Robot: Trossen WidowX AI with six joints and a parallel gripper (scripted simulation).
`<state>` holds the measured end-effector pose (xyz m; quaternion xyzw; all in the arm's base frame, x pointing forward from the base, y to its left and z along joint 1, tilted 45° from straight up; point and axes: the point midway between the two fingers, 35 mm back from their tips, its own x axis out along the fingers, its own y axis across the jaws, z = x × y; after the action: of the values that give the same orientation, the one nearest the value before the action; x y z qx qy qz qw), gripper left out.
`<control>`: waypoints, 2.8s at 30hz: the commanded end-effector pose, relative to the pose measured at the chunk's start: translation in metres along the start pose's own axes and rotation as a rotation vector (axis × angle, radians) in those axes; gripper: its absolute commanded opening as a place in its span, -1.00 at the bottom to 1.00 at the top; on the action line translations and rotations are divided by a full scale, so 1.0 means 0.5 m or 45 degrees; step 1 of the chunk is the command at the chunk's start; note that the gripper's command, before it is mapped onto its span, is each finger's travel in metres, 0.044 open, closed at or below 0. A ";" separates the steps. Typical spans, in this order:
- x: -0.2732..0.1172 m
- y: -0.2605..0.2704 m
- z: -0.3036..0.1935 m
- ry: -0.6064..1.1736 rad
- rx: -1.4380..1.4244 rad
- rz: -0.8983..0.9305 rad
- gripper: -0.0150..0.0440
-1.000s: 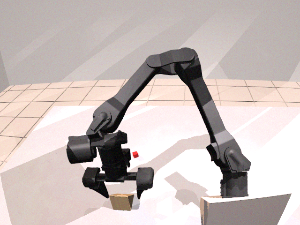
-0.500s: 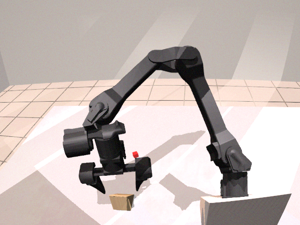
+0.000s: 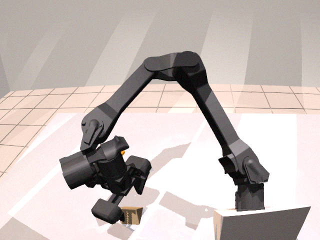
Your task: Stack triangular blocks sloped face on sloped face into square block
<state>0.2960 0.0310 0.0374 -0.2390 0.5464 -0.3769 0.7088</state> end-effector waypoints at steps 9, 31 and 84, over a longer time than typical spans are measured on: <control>-0.061 0.050 -0.005 0.076 -2.075 -0.358 1.00; -0.069 0.058 -0.007 0.140 -2.436 -0.414 1.00; 0.084 0.028 0.025 0.126 -2.442 -0.407 1.00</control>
<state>0.3174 0.0113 0.0066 -0.7688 0.6120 0.1275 0.1347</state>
